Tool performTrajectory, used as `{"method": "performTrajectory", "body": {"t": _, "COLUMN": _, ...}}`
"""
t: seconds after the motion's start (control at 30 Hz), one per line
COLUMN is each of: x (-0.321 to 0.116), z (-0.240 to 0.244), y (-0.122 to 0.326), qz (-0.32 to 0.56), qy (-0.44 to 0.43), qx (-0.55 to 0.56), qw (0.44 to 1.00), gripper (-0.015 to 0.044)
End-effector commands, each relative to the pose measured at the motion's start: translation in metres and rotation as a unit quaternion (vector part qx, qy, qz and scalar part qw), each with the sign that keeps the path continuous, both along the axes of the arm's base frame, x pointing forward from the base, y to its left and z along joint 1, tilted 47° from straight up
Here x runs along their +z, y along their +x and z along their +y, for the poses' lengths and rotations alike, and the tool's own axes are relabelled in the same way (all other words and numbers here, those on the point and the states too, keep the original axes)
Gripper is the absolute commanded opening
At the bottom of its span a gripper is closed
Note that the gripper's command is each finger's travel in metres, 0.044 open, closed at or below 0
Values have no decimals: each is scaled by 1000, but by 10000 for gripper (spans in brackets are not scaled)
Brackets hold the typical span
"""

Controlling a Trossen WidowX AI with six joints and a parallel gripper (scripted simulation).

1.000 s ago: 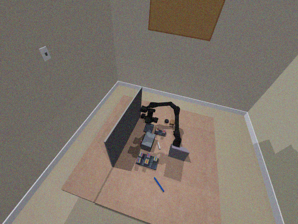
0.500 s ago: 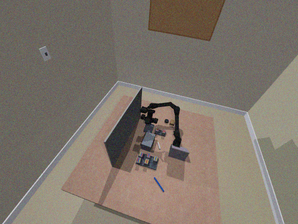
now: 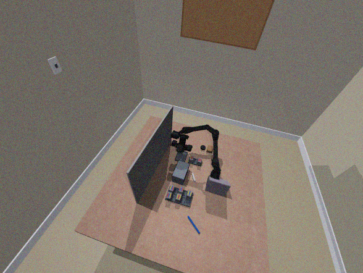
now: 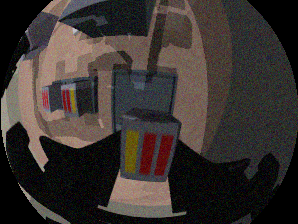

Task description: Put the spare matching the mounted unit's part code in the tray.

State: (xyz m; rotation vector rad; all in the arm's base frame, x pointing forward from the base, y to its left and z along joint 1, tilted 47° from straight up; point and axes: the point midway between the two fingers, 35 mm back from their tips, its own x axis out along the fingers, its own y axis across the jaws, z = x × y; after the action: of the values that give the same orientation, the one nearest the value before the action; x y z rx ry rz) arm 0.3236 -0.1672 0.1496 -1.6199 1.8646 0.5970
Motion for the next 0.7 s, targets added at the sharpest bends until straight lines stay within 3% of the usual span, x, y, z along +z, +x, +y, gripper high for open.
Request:
{"method": "performTrajectory", "body": {"t": 0.0, "x": -3, "z": -4, "y": -2, "qz": 3, "qy": -2, "qx": 1, "qw": 1000, "gripper": 0}}
{"method": "performTrajectory", "body": {"t": 0.67, "x": -14, "z": -16, "y": -6, "qz": 5, "qy": -3, "qx": 0, "qw": 1000, "gripper": 0}}
